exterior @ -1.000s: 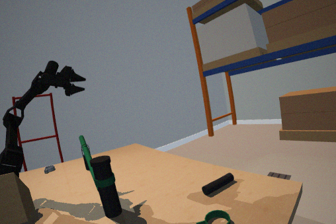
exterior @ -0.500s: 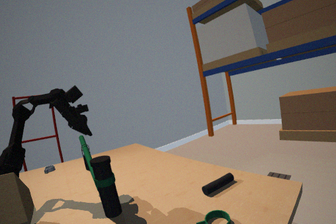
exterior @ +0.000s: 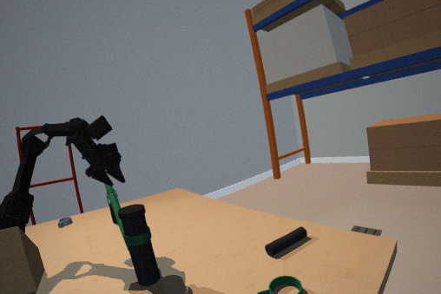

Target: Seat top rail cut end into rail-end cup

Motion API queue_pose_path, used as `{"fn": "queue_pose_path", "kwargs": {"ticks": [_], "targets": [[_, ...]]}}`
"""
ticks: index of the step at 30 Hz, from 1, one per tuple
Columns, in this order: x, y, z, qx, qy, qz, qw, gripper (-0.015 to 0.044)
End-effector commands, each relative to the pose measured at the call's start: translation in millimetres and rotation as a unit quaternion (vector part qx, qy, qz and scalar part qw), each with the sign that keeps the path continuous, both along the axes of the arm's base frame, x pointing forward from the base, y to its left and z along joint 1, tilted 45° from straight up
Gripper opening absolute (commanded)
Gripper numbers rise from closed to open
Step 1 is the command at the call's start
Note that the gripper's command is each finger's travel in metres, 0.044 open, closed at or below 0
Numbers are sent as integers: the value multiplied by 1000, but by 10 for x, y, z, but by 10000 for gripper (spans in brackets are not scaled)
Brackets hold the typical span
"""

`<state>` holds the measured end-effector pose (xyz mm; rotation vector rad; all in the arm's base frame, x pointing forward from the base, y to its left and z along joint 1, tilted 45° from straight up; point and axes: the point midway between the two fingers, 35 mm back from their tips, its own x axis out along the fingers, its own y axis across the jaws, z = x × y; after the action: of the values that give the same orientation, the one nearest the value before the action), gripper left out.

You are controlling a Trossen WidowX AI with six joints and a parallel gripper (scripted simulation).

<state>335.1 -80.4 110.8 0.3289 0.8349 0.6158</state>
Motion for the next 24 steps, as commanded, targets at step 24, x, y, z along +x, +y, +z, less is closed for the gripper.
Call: {"fn": "queue_pose_path", "kwargs": {"ticks": [24], "targets": [[24, -696, -962, -292, -242, 275, 883, 440]]}}
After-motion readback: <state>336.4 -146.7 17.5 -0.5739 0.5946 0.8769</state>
